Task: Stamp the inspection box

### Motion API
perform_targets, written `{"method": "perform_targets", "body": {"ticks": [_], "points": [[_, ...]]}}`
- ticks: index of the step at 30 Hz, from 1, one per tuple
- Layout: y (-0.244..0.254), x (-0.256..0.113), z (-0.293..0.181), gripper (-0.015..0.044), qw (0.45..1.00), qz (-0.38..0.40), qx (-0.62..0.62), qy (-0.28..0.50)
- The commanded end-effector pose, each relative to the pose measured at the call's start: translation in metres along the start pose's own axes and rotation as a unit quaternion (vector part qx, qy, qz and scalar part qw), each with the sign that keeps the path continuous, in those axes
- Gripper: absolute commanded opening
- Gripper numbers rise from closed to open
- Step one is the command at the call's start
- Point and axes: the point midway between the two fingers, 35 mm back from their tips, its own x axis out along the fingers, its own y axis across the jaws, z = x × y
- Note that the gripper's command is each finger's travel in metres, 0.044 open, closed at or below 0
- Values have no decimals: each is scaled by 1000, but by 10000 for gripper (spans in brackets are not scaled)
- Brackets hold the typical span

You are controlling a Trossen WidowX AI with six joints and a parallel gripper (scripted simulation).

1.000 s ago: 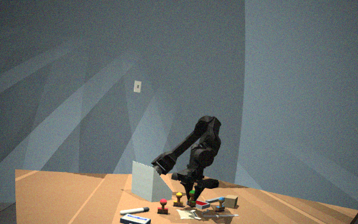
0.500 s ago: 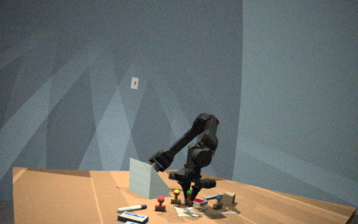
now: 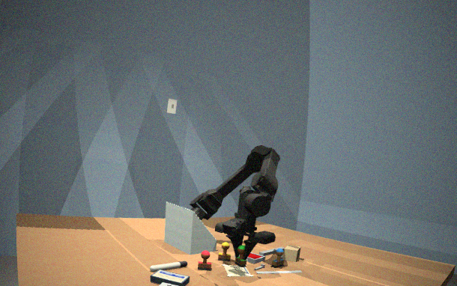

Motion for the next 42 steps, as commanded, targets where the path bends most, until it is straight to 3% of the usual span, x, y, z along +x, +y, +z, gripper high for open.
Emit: {"method": "perform_targets", "body": {"ticks": [1,42], "points": [[-2,5,-1,0,1000,-1,3,3],[-2,19,-2,0,1000,-1,3,3]]}}
